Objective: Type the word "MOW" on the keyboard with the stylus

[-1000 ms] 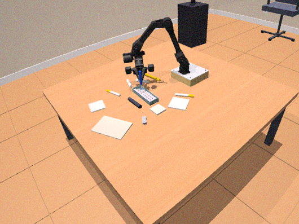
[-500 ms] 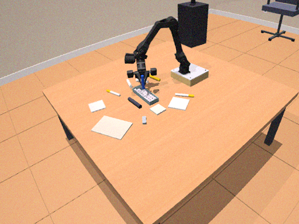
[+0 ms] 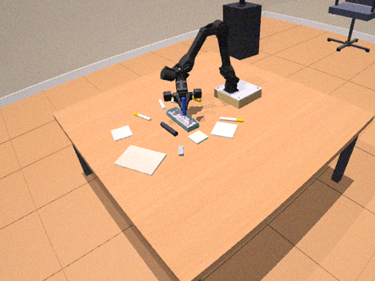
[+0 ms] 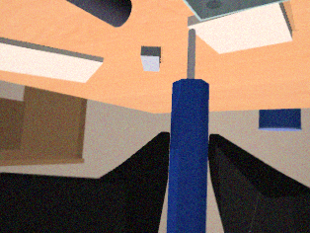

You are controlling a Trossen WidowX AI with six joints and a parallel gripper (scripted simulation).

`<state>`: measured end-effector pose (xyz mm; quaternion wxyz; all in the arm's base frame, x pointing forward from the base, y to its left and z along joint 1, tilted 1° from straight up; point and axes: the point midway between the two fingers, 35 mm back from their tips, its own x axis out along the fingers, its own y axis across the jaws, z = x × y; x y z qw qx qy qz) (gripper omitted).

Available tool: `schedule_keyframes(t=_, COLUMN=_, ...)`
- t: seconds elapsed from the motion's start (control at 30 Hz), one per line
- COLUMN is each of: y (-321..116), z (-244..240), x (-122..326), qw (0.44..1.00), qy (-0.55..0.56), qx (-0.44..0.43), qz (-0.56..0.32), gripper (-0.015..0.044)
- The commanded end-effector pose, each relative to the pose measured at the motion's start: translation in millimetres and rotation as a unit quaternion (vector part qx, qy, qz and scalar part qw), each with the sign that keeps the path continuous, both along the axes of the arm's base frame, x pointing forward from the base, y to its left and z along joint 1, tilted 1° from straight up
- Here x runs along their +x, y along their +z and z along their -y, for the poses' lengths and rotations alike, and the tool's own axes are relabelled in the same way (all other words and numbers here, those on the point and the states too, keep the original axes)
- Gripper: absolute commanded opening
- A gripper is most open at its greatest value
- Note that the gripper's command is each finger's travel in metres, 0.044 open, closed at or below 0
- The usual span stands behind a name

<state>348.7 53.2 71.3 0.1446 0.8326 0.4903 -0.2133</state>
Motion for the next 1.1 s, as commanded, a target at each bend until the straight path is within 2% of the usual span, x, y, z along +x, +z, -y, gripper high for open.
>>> schedule_keyframes(t=0.0, y=-12, z=-1, x=-3, qw=1.0, qy=-0.001, qx=0.0, qz=-0.007, gripper=0.0)
schedule_keyframes(t=0.17, y=-18, z=-1, x=-3, qw=1.0, qy=-0.001, qx=0.0, qz=-0.007, gripper=0.0)
schedule_keyframes(t=0.27, y=-19, z=-1, x=-3, qw=1.0, qy=-0.001, qx=0.0, qz=-0.007, gripper=0.0079)
schedule_keyframes(t=1.07, y=-30, z=0, x=-2, qw=1.0, qy=-0.001, qx=0.0, qz=-0.007, gripper=0.0081)
